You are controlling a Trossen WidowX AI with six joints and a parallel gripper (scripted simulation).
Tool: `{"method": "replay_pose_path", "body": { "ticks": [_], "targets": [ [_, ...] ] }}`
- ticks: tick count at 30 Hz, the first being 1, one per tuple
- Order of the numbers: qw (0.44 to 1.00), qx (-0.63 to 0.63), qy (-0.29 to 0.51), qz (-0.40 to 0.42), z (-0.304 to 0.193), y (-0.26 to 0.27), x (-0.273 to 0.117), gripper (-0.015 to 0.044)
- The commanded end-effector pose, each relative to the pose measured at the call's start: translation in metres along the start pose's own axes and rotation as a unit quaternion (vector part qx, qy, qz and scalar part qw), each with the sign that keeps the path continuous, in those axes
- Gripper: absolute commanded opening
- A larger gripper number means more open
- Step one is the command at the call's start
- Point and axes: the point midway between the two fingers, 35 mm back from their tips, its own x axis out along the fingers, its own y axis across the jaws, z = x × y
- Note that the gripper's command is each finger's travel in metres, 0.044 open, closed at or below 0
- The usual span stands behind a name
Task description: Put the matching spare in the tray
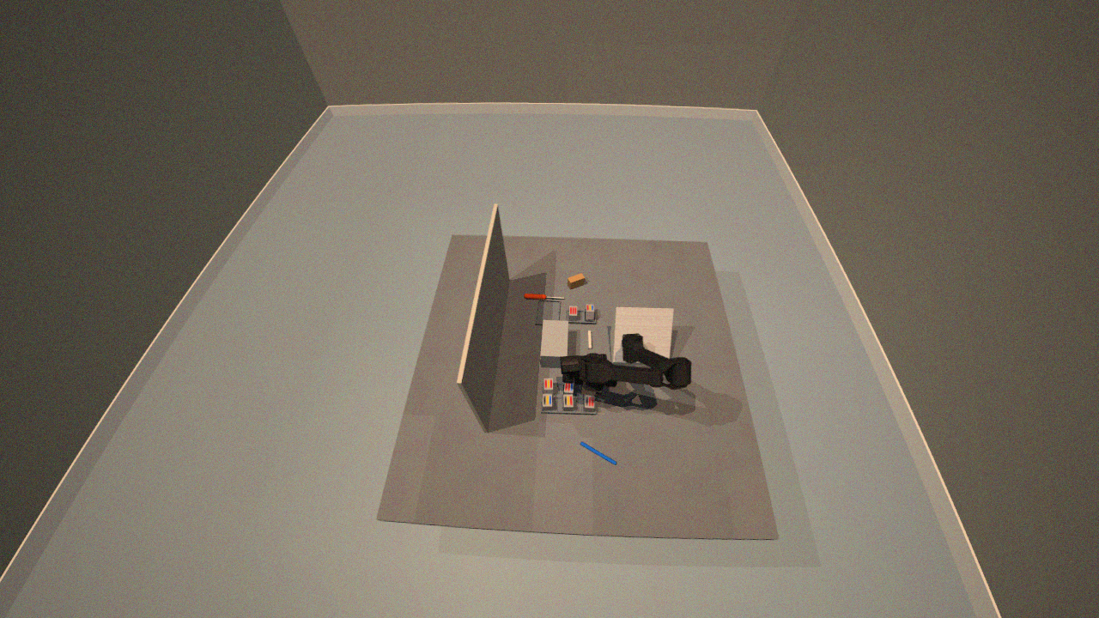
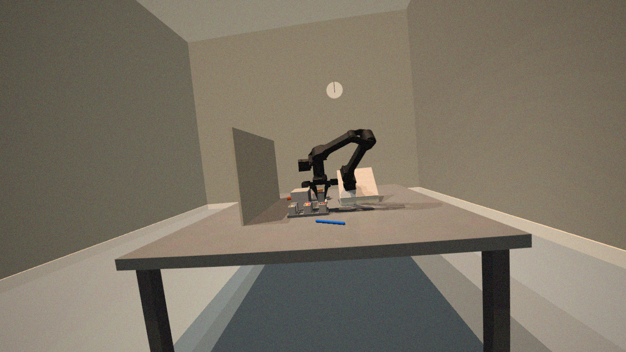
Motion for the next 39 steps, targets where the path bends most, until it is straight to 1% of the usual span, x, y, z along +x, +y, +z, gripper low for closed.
{"method": "replay_pose_path", "body": {
  "ticks": [1, 6, 12, 24, 28, 39],
  "targets": [
    [1.0, -0.001, -0.004, 0.0, 0.001, 0.001, -0.017, 0.0],
    [1.0, 0.0, -0.008, 0.0, 0.003, 0.003, -0.034, 0.0],
    [1.0, 0.001, -0.004, -0.001, 0.002, 0.002, -0.034, 0.0],
    [1.0, -0.004, -0.005, -0.007, 0.007, -0.002, -0.085, 0.0],
    [1.0, -0.004, -0.005, -0.007, 0.007, -0.003, -0.088, 0.0],
    [1.0, 0.002, 0.003, -0.008, -0.014, -0.042, -0.1, 0.0]
  ]
}}
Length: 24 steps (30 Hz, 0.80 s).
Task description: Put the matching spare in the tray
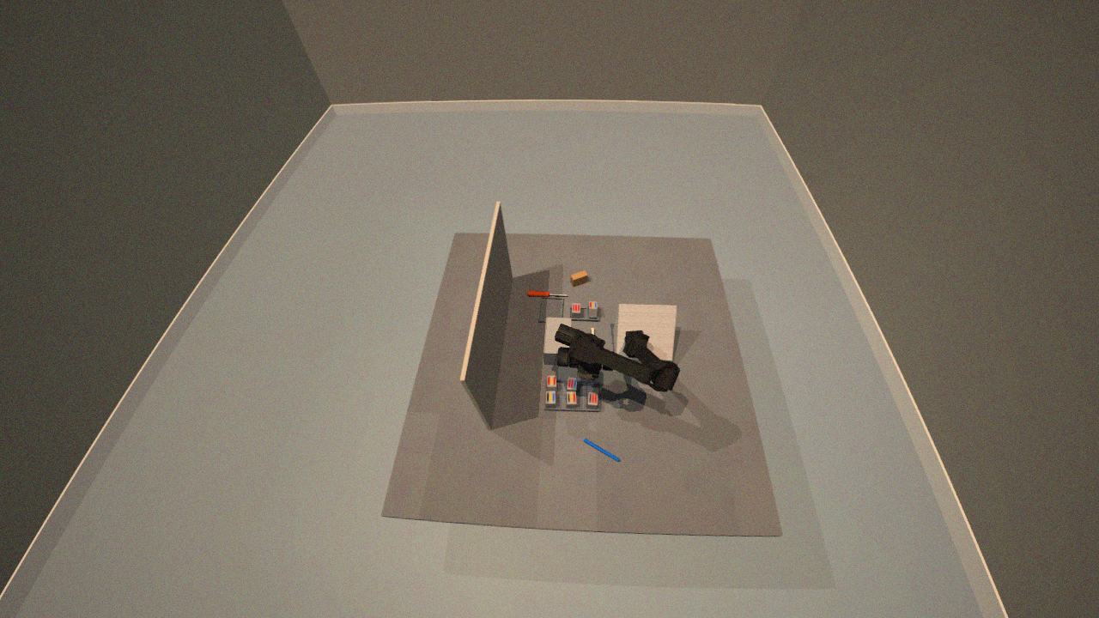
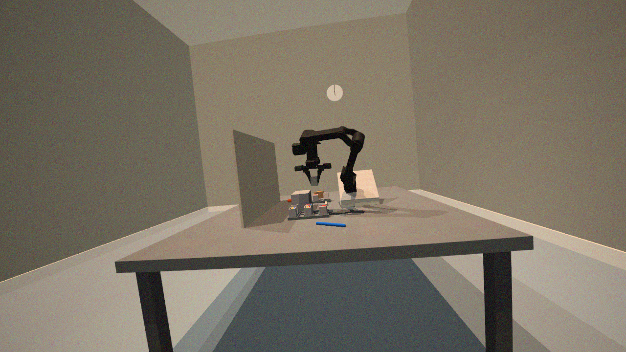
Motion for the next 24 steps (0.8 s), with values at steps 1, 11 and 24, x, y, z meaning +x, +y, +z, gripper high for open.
{"method": "replay_pose_path", "body": {
  "ticks": [1, 11, 24],
  "targets": [
    [1.0, 0.003, 0.005, -0.002, -0.01, -0.016, -0.005, 0.0],
    [1.0, 0.018, 0.008, -0.005, -0.038, -0.052, -0.014, 0.0],
    [1.0, 0.015, 0.012, -0.004, -0.084, -0.094, -0.023, 0.0]
  ]
}}
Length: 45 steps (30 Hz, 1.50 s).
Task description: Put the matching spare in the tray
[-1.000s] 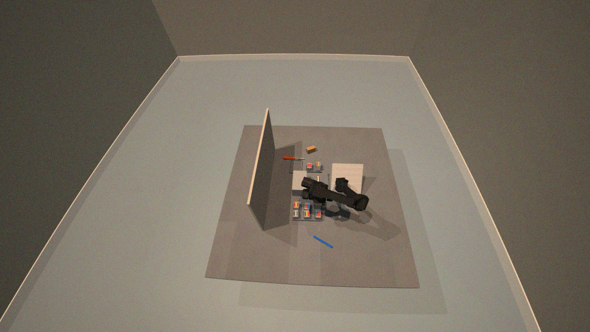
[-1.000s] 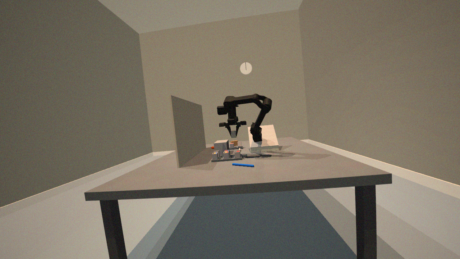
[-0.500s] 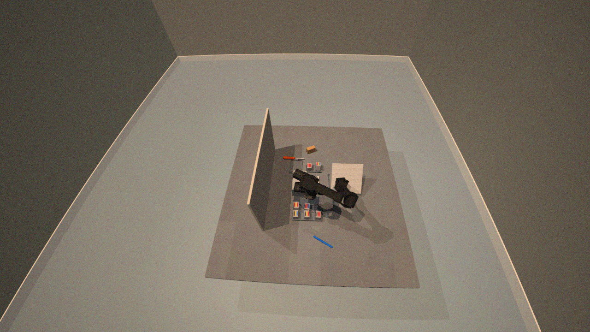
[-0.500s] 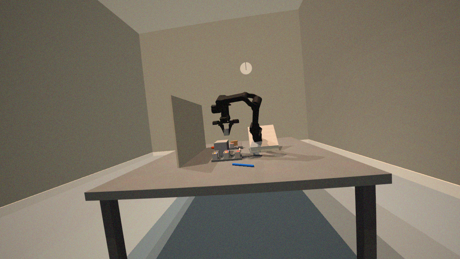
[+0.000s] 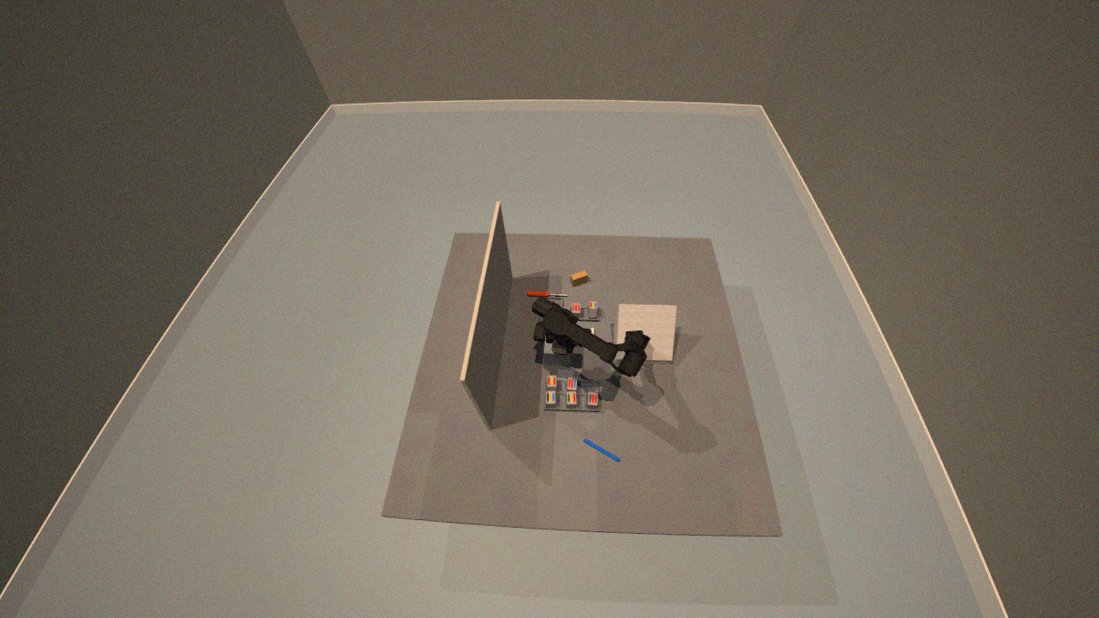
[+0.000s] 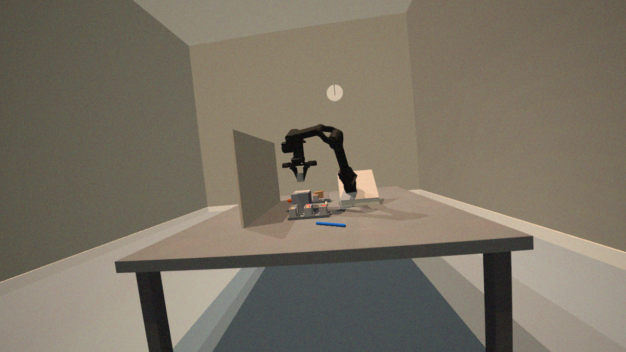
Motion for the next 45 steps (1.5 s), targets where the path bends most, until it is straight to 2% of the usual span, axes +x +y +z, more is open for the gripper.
{"method": "replay_pose_path", "body": {
  "ticks": [1, 23, 45],
  "targets": [
    [1.0, -0.003, 0.004, 0.0, -0.017, -0.013, -0.002, 0.0],
    [1.0, -0.011, -0.002, -0.005, -0.116, -0.064, -0.001, 0.0],
    [1.0, -0.019, -0.003, 0.004, -0.23, -0.082, 0.023, 0.0]
  ]
}}
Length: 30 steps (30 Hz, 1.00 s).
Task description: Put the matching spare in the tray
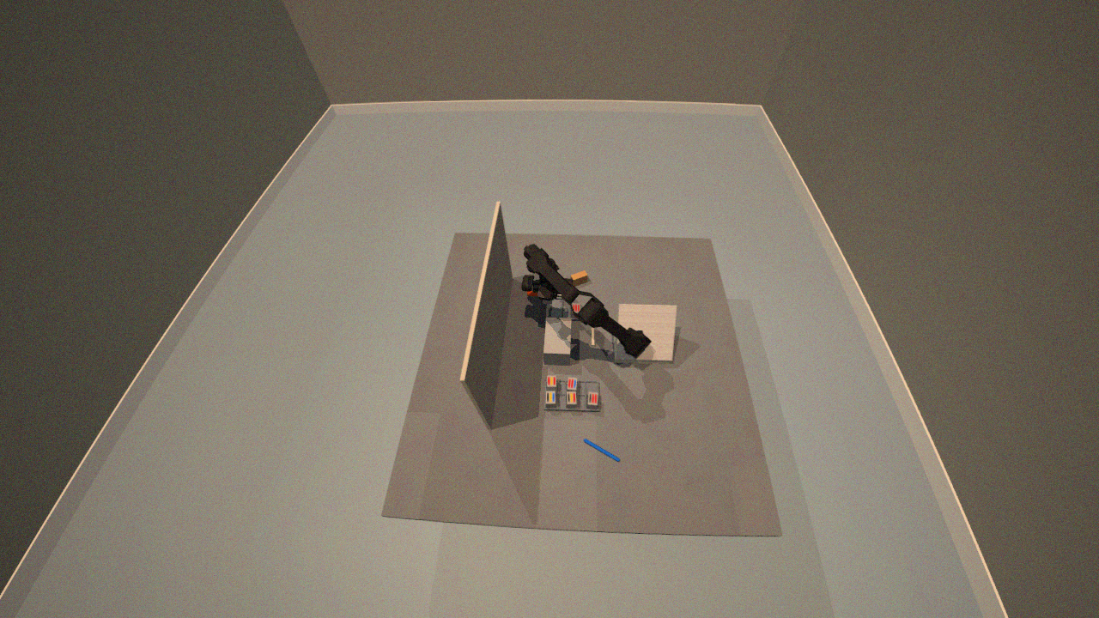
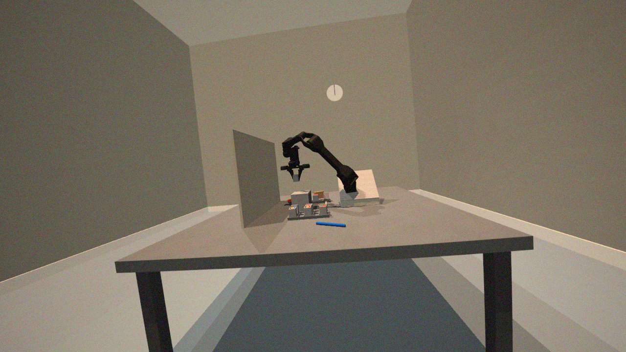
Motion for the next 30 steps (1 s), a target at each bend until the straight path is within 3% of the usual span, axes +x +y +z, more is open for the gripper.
{"method": "replay_pose_path", "body": {
  "ticks": [1, 7, 30],
  "targets": [
    [1.0, -0.003, 0.002, 0.003, -0.023, 0.001, 0.006, 0.0],
    [1.0, -0.006, 0.0, 0.005, -0.051, 0.003, 0.016, 0.0],
    [1.0, -0.006, 0.001, 0.005, -0.053, 0.001, 0.032, 0.0]
  ]
}}
